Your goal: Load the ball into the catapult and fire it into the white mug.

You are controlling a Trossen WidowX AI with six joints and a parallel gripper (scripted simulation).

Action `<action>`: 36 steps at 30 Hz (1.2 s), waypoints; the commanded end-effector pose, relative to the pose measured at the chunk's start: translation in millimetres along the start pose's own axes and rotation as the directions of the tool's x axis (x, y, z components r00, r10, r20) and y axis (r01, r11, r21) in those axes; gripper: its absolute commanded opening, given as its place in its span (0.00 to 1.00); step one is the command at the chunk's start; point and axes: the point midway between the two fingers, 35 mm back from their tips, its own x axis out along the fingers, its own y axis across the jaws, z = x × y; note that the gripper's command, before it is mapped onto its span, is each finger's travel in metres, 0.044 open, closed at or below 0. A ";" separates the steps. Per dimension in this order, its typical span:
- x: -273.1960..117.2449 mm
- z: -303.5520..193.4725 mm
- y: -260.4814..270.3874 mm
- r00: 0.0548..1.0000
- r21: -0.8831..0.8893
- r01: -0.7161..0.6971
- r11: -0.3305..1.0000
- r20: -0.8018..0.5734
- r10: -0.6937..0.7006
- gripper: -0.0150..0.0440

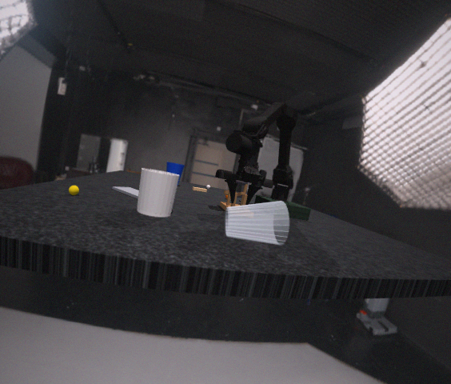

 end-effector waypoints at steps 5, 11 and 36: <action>-3.1 0.2 -0.7 1.000 0.000 0.002 1.000 0.000 -0.002 0.40; -50.1 0.4 -0.1 1.000 0.000 0.000 1.000 0.000 0.000 0.25; -48.2 -2.8 -10.9 1.000 0.702 0.005 0.712 -0.006 -0.002 0.25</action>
